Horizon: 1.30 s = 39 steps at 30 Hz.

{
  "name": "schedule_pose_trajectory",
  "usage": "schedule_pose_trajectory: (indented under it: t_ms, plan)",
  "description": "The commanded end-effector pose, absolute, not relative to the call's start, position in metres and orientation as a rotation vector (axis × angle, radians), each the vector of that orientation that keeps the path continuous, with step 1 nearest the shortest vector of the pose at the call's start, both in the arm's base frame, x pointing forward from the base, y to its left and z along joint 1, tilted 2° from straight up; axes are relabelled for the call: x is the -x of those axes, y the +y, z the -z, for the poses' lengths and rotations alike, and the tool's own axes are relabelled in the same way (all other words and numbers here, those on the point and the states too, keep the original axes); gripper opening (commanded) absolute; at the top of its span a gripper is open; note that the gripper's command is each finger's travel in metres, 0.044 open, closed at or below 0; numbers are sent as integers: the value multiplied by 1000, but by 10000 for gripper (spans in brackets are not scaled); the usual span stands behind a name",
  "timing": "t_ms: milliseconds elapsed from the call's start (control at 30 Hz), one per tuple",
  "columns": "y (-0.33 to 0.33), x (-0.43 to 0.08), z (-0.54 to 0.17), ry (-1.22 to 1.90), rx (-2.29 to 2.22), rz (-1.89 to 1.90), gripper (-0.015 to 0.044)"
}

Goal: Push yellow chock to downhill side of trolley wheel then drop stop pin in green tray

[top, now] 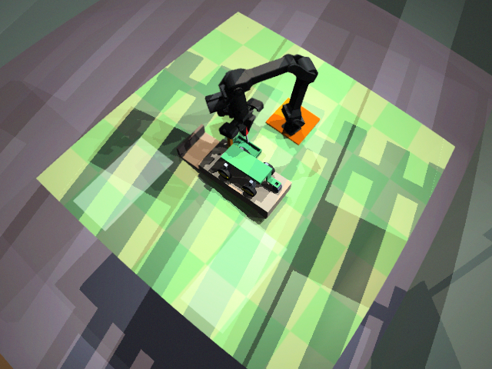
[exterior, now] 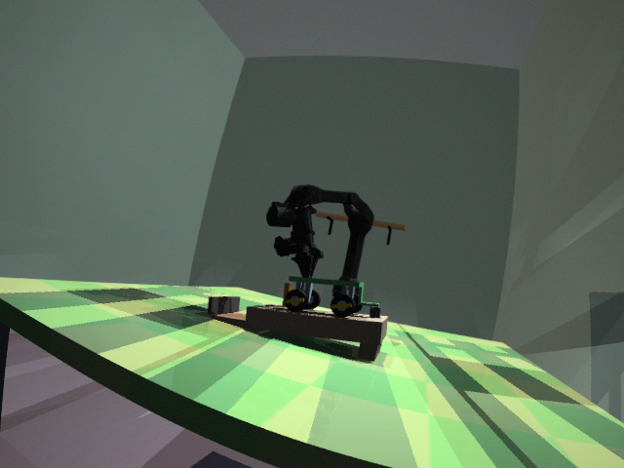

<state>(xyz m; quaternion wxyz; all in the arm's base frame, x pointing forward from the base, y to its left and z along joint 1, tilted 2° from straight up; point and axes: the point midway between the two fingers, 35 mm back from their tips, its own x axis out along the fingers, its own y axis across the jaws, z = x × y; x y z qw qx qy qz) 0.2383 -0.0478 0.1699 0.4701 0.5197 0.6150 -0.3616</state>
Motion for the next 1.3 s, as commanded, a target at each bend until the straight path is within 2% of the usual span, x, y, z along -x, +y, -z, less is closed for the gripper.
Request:
schedule_pose_trajectory:
  t_ms: [0,633,1267]
  plan:
    - [-49,-238,-170,1491,-1290,919,0]
    - [-45,-236,-170,1146,-1642,1420,0]
    - [-42,-236,-171,662,-1952,1847,0]
